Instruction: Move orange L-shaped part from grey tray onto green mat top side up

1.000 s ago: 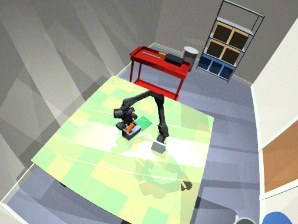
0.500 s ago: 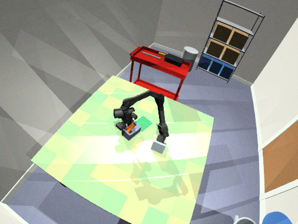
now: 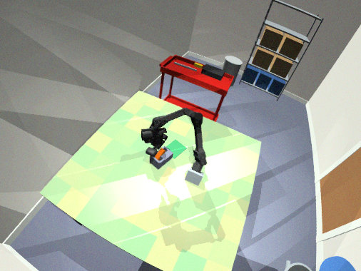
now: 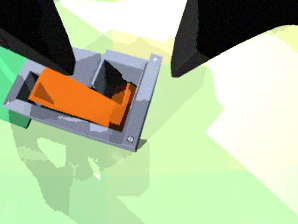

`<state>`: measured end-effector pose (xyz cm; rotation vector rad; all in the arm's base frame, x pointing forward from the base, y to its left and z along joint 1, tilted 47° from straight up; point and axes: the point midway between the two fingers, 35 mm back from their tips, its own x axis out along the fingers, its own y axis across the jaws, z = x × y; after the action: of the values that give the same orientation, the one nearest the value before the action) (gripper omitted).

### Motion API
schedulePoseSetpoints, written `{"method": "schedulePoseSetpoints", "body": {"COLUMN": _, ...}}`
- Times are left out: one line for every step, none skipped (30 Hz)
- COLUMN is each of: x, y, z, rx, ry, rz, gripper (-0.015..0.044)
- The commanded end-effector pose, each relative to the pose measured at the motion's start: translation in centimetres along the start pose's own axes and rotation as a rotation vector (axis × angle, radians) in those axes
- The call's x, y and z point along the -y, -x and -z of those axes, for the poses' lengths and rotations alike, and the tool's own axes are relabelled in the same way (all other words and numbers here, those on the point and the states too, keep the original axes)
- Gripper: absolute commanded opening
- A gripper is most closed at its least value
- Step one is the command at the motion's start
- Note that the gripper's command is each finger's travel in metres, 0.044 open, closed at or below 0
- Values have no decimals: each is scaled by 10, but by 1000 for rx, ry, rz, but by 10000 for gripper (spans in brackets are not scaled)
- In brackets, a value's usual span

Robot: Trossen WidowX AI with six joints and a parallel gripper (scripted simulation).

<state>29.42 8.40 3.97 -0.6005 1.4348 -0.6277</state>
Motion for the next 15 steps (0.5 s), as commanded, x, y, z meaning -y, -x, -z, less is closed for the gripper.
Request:
{"method": "schedulePoseSetpoints", "body": {"x": 20, "y": 0, "z": 2, "rx": -7, "ry": 376, "rz": 6, "gripper": 280}}
{"method": "schedulePoseSetpoints", "body": {"x": 25, "y": 1, "z": 3, "rx": -9, "ry": 464, "rz": 6, "gripper": 280}}
{"method": "schedulePoseSetpoints", "body": {"x": 29, "y": 1, "z": 4, "rx": -10, "ry": 552, "rz": 6, "gripper": 280}}
{"method": "schedulePoseSetpoints", "body": {"x": 33, "y": 1, "z": 4, "rx": -11, "ry": 640, "rz": 6, "gripper": 280}}
{"method": "schedulePoseSetpoints", "body": {"x": 37, "y": 1, "z": 5, "rx": -13, "ry": 728, "rz": 5, "gripper": 280}}
{"method": "schedulePoseSetpoints", "body": {"x": 42, "y": 1, "z": 6, "rx": -14, "ry": 816, "rz": 5, "gripper": 280}}
{"method": "schedulePoseSetpoints", "body": {"x": 46, "y": 1, "z": 7, "rx": -16, "ry": 904, "rz": 5, "gripper": 280}}
{"method": "schedulePoseSetpoints", "body": {"x": 50, "y": 2, "z": 8, "rx": -17, "ry": 993, "rz": 4, "gripper": 280}}
{"method": "schedulePoseSetpoints", "body": {"x": 54, "y": 2, "z": 9, "rx": -19, "ry": 1081, "rz": 3, "gripper": 280}}
{"method": "schedulePoseSetpoints", "body": {"x": 58, "y": 2, "z": 10, "rx": -21, "ry": 1169, "rz": 2, "gripper": 280}}
{"method": "schedulePoseSetpoints", "body": {"x": 62, "y": 2, "z": 11, "rx": -22, "ry": 1240, "rz": 2, "gripper": 280}}
{"method": "schedulePoseSetpoints", "body": {"x": 64, "y": 2, "z": 11, "rx": -23, "ry": 1282, "rz": 1, "gripper": 280}}
{"method": "schedulePoseSetpoints", "body": {"x": 64, "y": 2, "z": 11, "rx": -23, "ry": 1296, "rz": 1, "gripper": 280}}
{"method": "schedulePoseSetpoints", "body": {"x": 64, "y": 2, "z": 11, "rx": -23, "ry": 1296, "rz": 1, "gripper": 280}}
{"method": "schedulePoseSetpoints", "body": {"x": 64, "y": 2, "z": 11, "rx": -23, "ry": 1296, "rz": 1, "gripper": 280}}
